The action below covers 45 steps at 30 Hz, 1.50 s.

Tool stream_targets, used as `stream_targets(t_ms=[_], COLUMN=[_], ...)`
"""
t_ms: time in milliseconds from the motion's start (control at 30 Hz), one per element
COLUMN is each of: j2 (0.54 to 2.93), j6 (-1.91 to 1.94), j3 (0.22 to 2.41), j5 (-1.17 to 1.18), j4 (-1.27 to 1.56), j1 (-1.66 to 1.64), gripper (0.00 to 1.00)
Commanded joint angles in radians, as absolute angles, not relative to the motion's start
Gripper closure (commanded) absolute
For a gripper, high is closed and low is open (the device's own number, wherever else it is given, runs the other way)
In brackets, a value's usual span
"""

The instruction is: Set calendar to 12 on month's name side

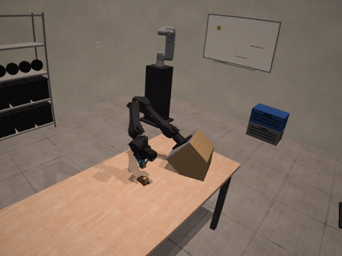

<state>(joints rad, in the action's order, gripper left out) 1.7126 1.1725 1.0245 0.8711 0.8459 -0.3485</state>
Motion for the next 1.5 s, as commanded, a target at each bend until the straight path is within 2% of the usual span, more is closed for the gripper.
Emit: stream_targets(t_ms=[0, 1467], j2=[1.731, 2.096], j6=[1.139, -0.351], j3=[1.055, 1.241], j5=[0.866, 0.858], j4=[0.857, 0.831], j1=[-0.372, -0.524], gripper=[0.73, 0.73])
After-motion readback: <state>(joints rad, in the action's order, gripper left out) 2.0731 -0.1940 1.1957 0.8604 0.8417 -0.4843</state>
